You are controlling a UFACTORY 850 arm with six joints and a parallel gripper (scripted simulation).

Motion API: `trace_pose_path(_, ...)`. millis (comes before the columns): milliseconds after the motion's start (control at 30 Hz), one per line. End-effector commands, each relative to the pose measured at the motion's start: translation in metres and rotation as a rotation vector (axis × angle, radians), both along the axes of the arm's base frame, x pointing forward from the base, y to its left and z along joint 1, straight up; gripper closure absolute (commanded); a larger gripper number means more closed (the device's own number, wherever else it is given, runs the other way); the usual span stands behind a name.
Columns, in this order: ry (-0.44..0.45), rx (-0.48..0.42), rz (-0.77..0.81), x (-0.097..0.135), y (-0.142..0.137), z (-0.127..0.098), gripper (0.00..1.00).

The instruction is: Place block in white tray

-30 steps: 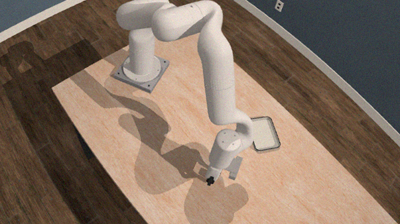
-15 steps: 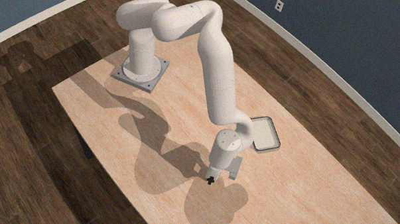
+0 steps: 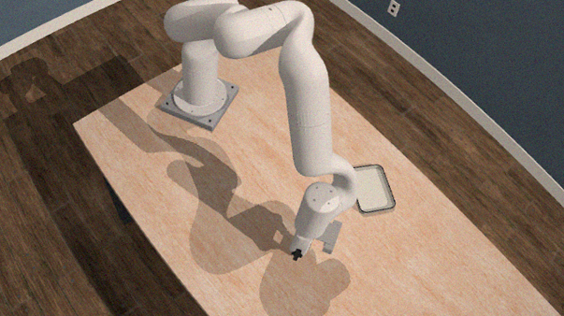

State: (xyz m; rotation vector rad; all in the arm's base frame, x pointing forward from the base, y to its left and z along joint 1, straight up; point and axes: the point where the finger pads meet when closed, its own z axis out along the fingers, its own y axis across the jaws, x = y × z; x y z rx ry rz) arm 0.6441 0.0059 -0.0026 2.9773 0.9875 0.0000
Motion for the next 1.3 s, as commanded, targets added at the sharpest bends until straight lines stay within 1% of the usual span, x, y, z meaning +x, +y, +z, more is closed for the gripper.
trace_pose_path(0,-0.002,0.000,0.000,0.001,0.000,0.001,1.00)
trace_pose_path(433,-0.002,0.000,0.000,0.001,0.000,0.001,1.00)
trace_pose_path(667,-0.002,0.000,0.000,0.001,0.000,0.005,1.00)
trace_pose_path(833,-0.002,0.000,0.000,0.001,0.000,0.015,1.00)
trace_pose_path(1167,-0.002,0.000,0.000,0.001,0.000,0.043,1.00)
trace_pose_path(1267,-0.002,0.000,0.000,0.001,0.000,0.045,1.00)
